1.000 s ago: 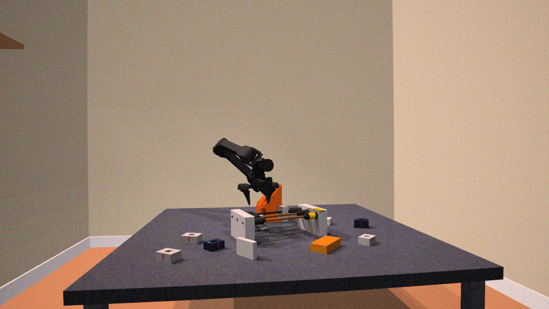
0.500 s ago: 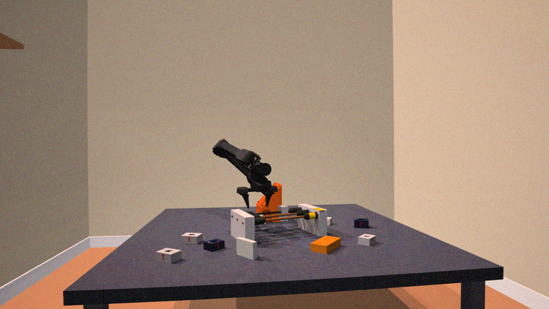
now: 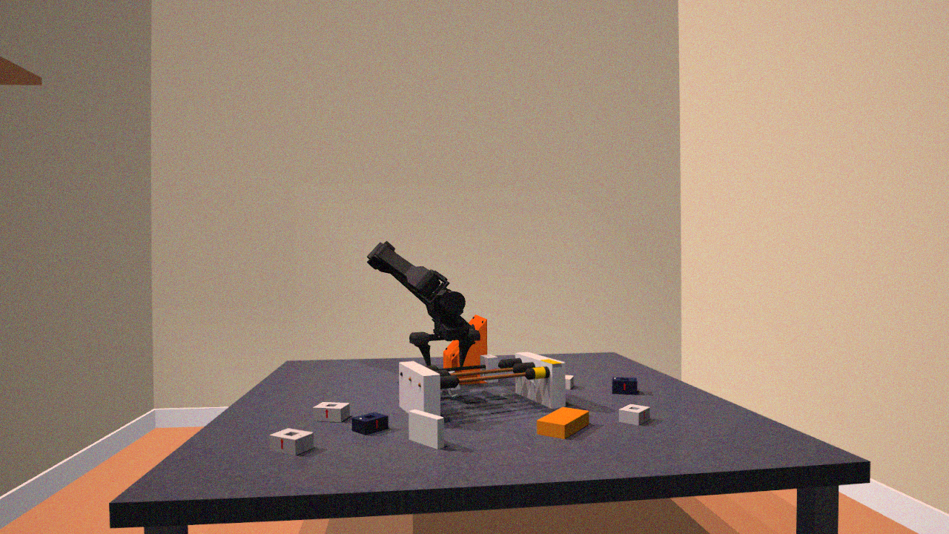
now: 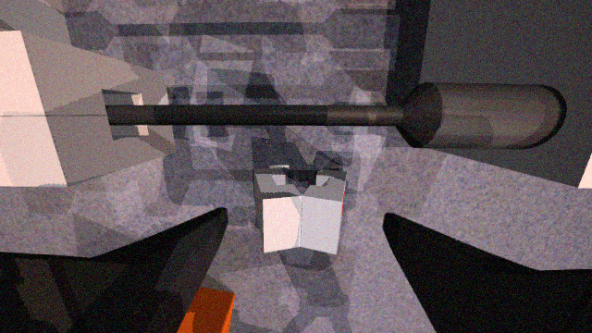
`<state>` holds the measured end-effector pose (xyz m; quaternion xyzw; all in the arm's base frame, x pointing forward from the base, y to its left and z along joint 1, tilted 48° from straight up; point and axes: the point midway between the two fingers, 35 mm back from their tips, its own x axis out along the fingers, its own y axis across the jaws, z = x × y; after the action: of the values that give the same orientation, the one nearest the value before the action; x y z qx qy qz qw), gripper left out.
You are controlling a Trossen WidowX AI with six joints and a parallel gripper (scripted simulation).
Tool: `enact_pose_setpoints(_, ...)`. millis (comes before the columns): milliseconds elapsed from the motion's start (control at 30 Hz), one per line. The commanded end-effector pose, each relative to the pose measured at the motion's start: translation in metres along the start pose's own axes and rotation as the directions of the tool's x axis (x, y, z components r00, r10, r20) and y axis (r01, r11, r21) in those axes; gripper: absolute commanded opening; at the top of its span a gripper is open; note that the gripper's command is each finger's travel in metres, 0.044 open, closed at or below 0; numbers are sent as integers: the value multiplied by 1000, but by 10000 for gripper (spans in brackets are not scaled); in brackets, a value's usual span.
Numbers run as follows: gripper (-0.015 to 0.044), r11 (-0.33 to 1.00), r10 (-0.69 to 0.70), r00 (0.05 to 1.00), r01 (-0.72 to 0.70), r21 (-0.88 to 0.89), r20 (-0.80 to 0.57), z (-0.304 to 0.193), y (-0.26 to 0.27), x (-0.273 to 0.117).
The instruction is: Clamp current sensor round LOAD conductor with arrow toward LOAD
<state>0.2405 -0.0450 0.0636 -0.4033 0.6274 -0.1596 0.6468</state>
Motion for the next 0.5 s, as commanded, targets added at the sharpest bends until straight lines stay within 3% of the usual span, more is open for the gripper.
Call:
enact_pose_setpoints(0,440,1000,-5,1000,5,-8,-5,-2,0,8)
enact_pose_setpoints(367,440,1000,-9,1000,9,-8,-7,-4,-1,23)
enact_pose_setpoints(467,361,1000,-5,1000,5,0,-2,-2,-1,19)
